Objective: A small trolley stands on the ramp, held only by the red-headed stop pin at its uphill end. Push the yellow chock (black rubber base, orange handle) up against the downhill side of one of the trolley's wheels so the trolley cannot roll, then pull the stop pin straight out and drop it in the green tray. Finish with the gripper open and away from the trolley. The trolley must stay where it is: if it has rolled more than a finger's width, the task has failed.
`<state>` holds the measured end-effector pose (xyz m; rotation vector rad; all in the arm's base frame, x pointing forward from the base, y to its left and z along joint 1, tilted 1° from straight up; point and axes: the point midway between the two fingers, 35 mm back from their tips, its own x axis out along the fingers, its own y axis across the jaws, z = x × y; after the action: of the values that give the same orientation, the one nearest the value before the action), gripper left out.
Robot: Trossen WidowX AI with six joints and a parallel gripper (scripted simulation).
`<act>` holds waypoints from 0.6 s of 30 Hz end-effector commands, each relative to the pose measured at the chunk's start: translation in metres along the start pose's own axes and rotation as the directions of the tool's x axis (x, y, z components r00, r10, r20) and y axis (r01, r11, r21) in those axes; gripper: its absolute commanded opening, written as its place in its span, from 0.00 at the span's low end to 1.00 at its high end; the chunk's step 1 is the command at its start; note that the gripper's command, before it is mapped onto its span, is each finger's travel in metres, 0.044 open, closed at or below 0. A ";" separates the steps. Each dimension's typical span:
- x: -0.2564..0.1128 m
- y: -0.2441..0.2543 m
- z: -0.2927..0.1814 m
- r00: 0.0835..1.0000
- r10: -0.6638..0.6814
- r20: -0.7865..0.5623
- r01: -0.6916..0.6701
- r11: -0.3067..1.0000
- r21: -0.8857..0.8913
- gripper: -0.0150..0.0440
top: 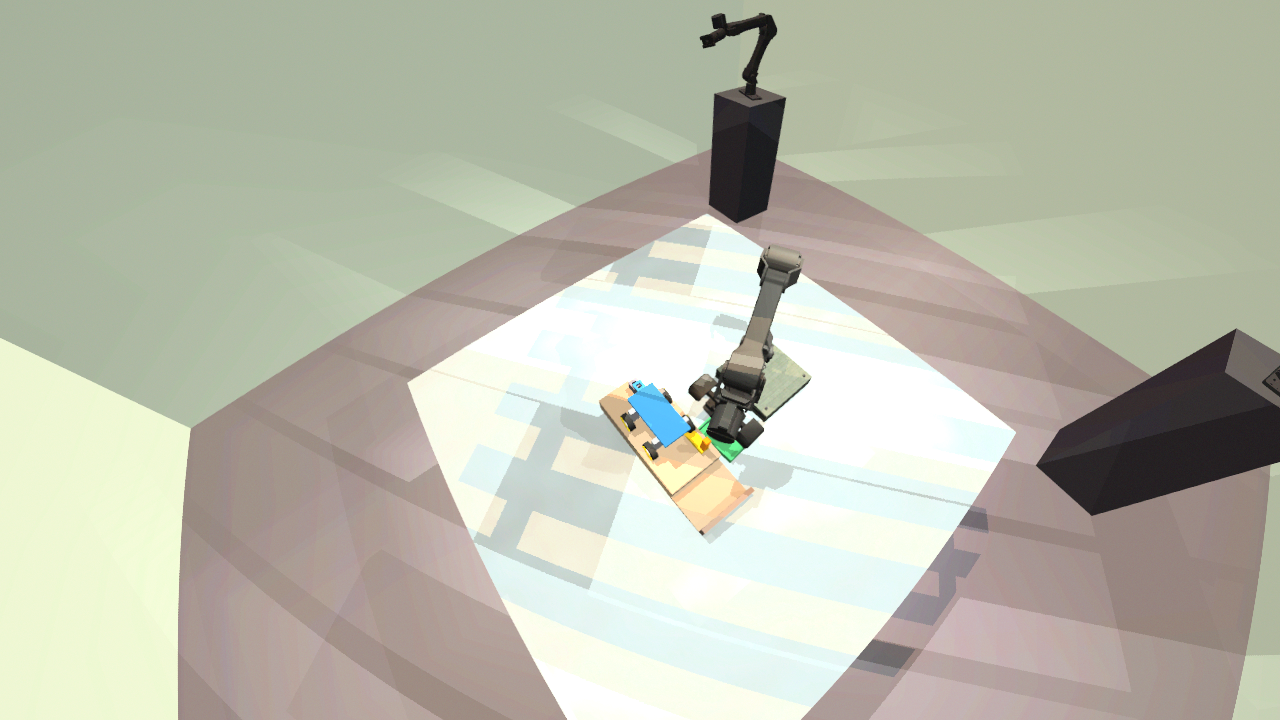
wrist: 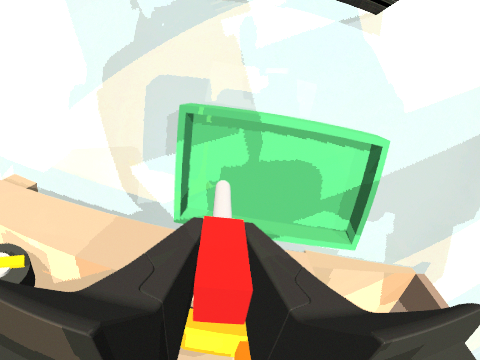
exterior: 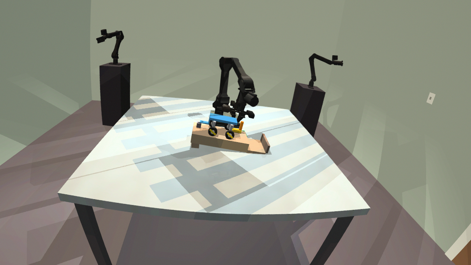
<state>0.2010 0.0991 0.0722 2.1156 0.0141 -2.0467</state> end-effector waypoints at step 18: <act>0.019 0.002 0.003 1.000 0.010 0.006 -0.010 1.000 -0.004 0.58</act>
<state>0.1988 0.0929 0.0538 2.1007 0.0145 -2.0487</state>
